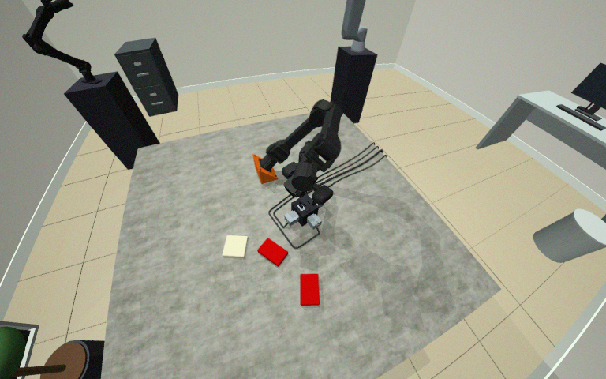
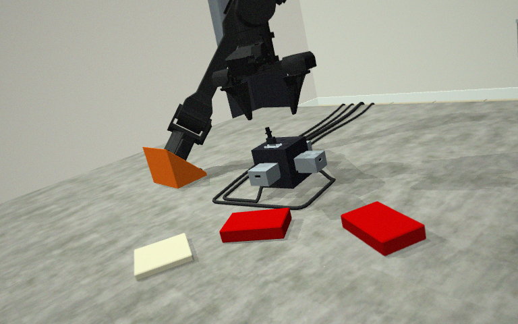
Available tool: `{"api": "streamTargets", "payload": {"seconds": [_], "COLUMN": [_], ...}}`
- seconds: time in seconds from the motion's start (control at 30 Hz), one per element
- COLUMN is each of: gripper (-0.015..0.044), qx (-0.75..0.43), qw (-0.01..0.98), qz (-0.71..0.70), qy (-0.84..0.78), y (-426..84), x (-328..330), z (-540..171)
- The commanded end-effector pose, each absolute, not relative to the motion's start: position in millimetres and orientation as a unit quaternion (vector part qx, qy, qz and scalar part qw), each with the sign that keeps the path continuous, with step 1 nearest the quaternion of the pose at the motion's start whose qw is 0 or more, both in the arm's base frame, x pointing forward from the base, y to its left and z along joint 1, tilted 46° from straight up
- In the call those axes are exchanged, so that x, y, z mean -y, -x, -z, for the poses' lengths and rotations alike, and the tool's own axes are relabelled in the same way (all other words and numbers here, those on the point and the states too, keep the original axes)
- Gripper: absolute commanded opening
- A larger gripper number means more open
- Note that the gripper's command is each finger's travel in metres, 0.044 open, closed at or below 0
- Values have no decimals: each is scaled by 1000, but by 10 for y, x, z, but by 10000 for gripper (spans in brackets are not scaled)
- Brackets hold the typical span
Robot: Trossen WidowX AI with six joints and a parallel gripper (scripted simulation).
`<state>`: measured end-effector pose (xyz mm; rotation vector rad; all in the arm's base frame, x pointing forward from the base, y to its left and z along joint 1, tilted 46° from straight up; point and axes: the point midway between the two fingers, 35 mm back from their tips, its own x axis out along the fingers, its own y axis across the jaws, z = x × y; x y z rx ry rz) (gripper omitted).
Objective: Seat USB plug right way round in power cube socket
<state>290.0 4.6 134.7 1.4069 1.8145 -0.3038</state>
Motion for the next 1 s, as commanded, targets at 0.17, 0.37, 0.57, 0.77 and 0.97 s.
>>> {"api": "streamTargets", "payload": {"seconds": [0.17,0.37,0.57,0.77,0.97], "gripper": [440,440,440,440,440], "qx": [-710,-710,-710,-710,-710], "qw": [335,335,335,335,335], "qz": [186,186,186,186,185], "qy": [-591,-591,-591,-591,-591], "y": [-2948,-2946,-2942,-2939,-2935], "x": [141,120,81,38,-4], "z": [-1261,-1241,-1201,-1160,-1118]}}
